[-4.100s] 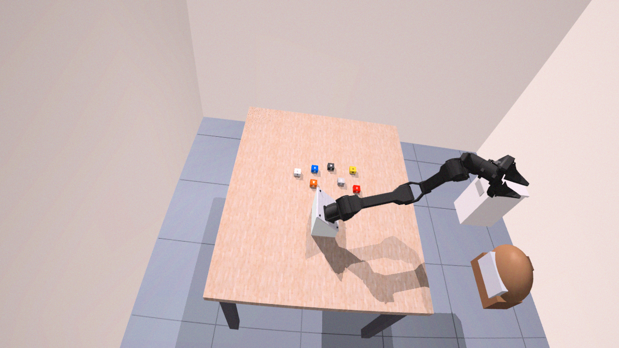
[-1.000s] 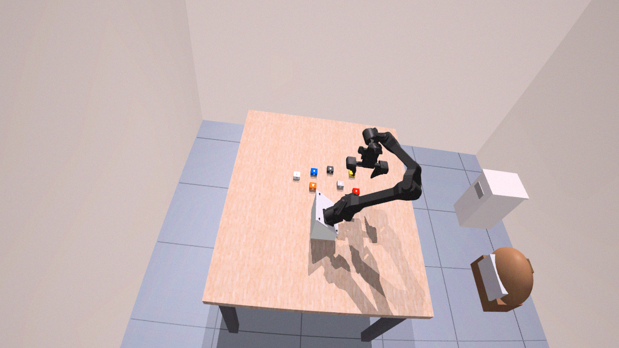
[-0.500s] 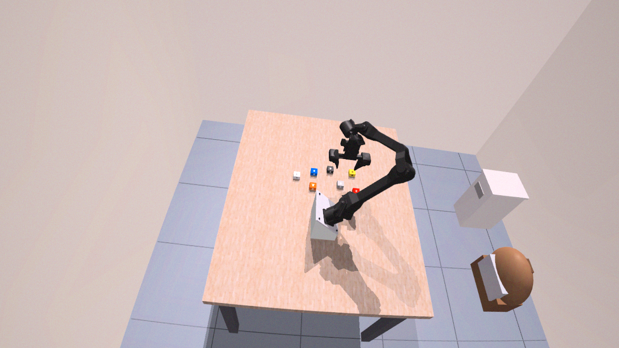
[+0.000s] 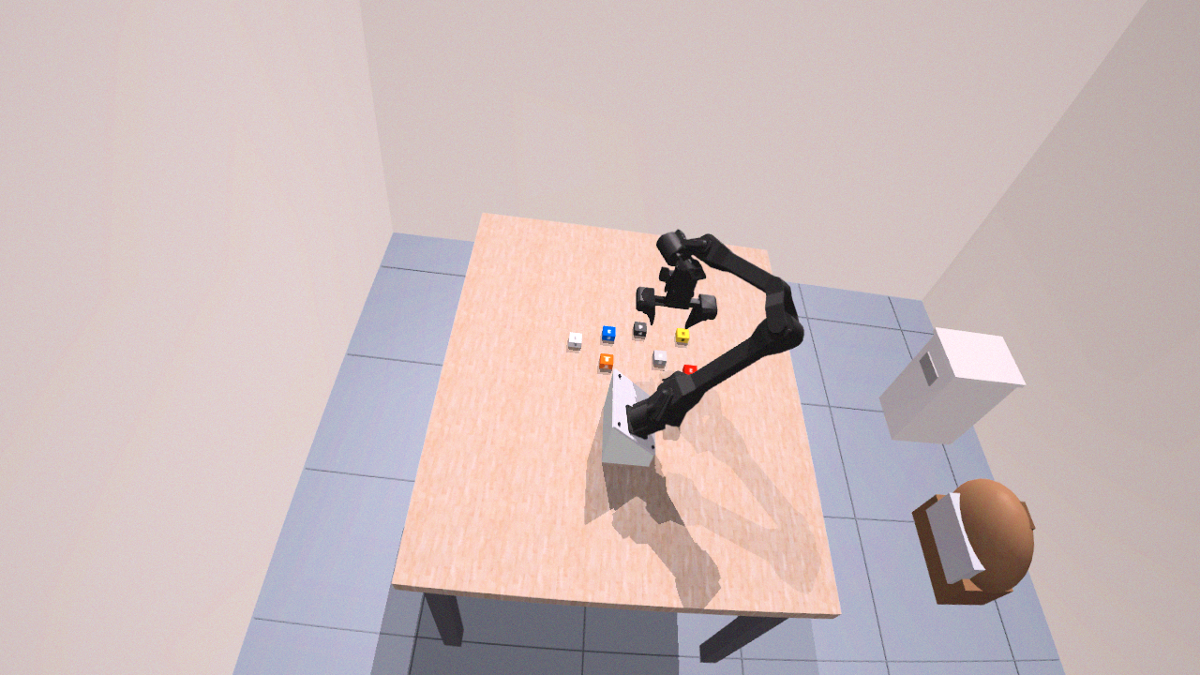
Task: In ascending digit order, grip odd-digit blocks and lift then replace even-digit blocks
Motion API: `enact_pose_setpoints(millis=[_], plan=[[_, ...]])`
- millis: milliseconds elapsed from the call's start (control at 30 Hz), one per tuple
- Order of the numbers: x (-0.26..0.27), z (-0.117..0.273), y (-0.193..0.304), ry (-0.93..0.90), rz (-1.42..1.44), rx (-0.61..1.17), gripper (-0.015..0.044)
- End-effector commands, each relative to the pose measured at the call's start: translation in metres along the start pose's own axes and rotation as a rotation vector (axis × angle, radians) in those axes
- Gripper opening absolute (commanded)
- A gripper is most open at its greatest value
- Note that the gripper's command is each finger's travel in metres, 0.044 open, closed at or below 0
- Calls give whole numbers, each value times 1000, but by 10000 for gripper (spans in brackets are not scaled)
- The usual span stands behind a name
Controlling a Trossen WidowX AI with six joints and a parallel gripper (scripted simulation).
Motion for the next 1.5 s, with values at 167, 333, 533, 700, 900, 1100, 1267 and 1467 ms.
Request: enact_pose_setpoints(millis=[167, 333, 533, 700, 900, 1100, 1267, 1467], plan=[[47, 2, 7, -18, 0, -1, 400], [126, 2, 40, -15, -1, 2, 400], [138, 1, 48, -11, -3, 2, 400], [138, 1, 48, -11, -3, 2, 400], [138, 1, 48, -11, -3, 2, 400], [138, 1, 48, -11, -3, 2, 400], [168, 5, 24, -13, -4, 1, 400], [218, 3, -6, -16, -7, -1, 400]])
Point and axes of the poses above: the point midway between the two fingers, 35 mm back from their tips, its own z axis back along the fingers, its own x axis across the jaws, y = z × x, the point moved 6 cm from there along z, back along the fingers, and after that the axes turned 4 degrees about -z, right-handed, at the moved point
